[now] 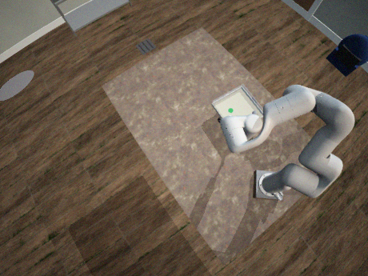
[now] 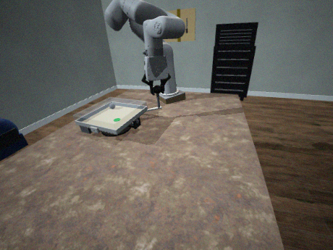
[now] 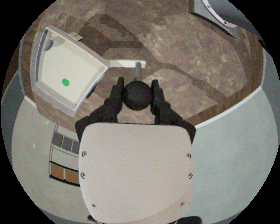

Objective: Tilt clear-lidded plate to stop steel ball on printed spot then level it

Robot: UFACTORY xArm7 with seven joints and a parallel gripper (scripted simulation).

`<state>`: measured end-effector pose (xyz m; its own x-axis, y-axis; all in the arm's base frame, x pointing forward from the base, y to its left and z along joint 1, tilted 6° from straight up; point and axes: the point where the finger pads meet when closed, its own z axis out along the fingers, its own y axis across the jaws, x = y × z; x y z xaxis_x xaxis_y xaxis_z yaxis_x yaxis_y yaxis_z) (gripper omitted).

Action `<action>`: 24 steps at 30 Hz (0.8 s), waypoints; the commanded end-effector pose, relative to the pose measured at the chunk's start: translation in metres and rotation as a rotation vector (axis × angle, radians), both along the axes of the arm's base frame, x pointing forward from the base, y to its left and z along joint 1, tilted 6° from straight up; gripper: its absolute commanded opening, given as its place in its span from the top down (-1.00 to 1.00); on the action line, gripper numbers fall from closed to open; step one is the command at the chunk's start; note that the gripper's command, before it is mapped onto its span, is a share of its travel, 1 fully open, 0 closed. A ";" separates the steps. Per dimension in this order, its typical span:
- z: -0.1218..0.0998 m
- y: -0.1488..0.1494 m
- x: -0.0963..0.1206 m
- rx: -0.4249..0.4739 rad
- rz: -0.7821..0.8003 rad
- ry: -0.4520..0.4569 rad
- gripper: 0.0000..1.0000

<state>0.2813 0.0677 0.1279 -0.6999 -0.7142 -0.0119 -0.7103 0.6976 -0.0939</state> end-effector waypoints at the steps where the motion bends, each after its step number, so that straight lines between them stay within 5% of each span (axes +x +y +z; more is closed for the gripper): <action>1: 0.001 -0.001 -0.001 -0.003 0.001 -0.001 1.00; 24: 0.001 0.004 0.004 -0.003 0.001 -0.001 1.00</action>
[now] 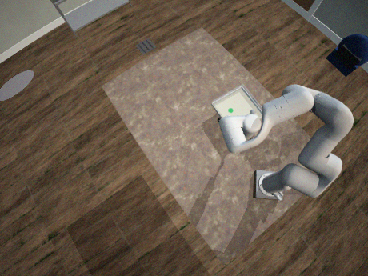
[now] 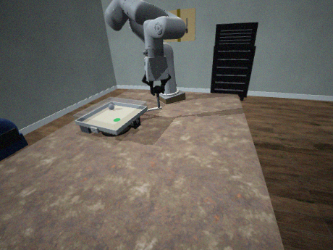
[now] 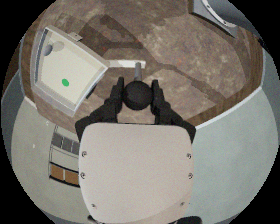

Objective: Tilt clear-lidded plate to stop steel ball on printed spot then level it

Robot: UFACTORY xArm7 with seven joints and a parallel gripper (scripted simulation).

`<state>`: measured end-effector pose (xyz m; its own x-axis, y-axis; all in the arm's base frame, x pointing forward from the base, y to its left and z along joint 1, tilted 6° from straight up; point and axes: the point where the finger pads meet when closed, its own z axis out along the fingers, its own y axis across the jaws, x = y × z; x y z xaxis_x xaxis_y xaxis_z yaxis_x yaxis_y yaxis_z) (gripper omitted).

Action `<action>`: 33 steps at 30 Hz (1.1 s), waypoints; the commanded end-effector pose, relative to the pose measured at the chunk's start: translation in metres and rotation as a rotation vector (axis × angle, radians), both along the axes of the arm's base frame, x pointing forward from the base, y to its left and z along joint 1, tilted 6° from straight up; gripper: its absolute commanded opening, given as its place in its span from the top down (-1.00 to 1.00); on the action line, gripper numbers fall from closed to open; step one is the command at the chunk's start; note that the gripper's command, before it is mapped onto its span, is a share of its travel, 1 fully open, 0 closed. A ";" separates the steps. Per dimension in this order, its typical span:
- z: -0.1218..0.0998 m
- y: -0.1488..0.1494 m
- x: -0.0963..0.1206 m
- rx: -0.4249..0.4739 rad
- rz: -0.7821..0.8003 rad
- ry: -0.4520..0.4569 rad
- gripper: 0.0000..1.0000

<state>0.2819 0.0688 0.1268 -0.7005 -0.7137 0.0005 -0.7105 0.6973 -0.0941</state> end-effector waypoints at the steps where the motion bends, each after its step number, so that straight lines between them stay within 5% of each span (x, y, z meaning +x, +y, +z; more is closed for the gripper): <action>1: 0.002 0.002 0.003 0.006 0.001 -0.009 1.00; 33: 0.000 0.001 0.001 0.006 0.001 -0.009 1.00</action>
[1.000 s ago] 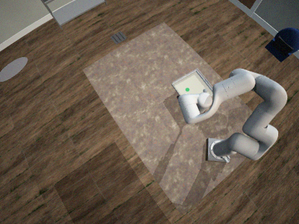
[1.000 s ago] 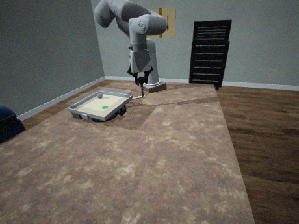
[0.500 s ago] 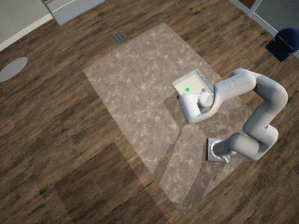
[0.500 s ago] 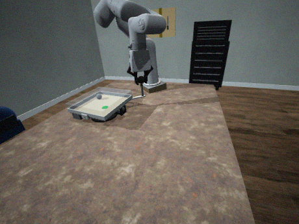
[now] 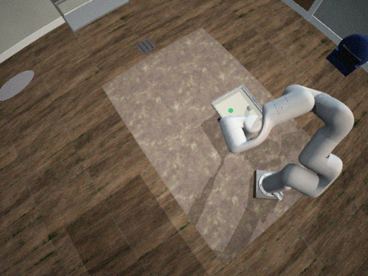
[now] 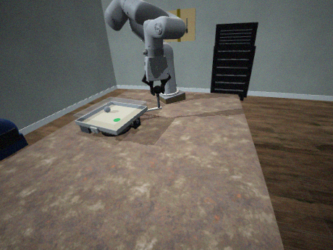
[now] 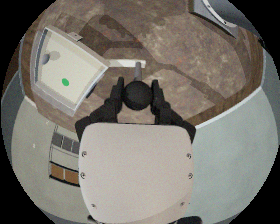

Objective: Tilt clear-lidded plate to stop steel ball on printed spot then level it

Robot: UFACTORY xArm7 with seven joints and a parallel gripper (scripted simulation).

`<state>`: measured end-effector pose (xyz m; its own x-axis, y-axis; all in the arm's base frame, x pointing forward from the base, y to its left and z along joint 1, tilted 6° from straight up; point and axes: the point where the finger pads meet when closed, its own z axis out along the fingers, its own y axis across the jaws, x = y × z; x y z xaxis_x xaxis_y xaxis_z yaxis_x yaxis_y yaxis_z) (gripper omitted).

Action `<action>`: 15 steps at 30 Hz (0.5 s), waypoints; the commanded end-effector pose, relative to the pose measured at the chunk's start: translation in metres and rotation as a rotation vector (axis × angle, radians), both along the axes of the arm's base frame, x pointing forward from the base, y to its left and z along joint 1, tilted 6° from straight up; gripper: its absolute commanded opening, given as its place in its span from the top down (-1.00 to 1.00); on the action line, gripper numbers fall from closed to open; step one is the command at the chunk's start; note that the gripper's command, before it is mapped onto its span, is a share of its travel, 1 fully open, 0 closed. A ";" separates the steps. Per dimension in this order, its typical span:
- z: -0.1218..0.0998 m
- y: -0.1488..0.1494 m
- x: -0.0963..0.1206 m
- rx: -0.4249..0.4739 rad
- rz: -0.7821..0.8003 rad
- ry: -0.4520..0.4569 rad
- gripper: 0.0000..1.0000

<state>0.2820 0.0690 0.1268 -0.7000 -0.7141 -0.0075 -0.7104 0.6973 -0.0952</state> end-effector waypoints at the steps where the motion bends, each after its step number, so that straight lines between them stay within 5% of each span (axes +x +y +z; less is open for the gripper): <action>1: 0.000 0.001 0.001 0.001 0.001 -0.003 1.00; 15: 0.001 -0.002 -0.001 0.001 0.001 -0.003 1.00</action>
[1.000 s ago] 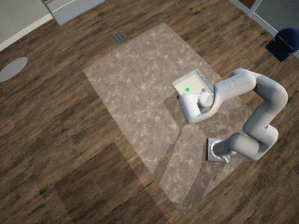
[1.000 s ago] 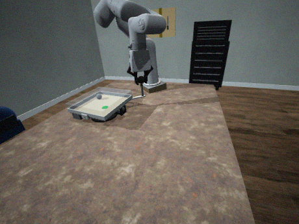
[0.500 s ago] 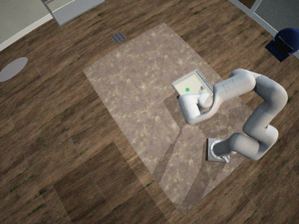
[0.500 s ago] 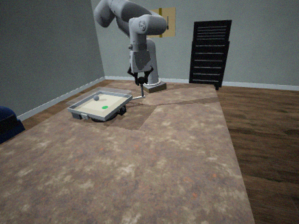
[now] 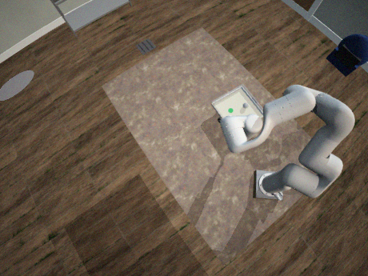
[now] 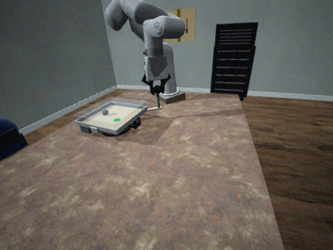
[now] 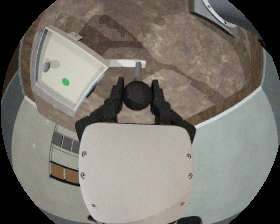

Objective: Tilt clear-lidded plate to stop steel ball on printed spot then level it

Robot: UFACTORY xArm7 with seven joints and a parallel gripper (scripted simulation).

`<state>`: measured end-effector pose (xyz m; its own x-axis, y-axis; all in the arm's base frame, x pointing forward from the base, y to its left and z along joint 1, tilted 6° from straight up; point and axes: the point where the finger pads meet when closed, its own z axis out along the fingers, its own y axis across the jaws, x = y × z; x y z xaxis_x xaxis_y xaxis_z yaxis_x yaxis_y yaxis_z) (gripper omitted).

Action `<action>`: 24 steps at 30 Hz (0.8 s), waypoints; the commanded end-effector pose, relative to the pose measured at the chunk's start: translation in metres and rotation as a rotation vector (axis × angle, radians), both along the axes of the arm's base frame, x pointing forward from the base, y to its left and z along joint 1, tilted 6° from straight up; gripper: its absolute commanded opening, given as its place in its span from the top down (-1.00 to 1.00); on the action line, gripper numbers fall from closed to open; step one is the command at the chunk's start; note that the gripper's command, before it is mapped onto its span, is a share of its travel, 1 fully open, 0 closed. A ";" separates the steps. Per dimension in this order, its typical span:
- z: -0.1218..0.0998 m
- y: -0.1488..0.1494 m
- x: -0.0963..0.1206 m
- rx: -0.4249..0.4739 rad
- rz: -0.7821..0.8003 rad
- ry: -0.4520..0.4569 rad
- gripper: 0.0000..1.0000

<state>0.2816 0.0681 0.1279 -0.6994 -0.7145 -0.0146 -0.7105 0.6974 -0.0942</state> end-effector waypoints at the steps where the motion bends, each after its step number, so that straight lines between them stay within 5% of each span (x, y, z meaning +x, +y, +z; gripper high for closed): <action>1: 0.000 -0.001 -0.001 -0.004 0.000 0.001 1.00; 24: -0.001 -0.001 -0.001 -0.004 0.000 0.001 1.00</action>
<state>0.2815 0.0690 0.1255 -0.6991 -0.7150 -0.0102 -0.7110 0.6966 -0.0962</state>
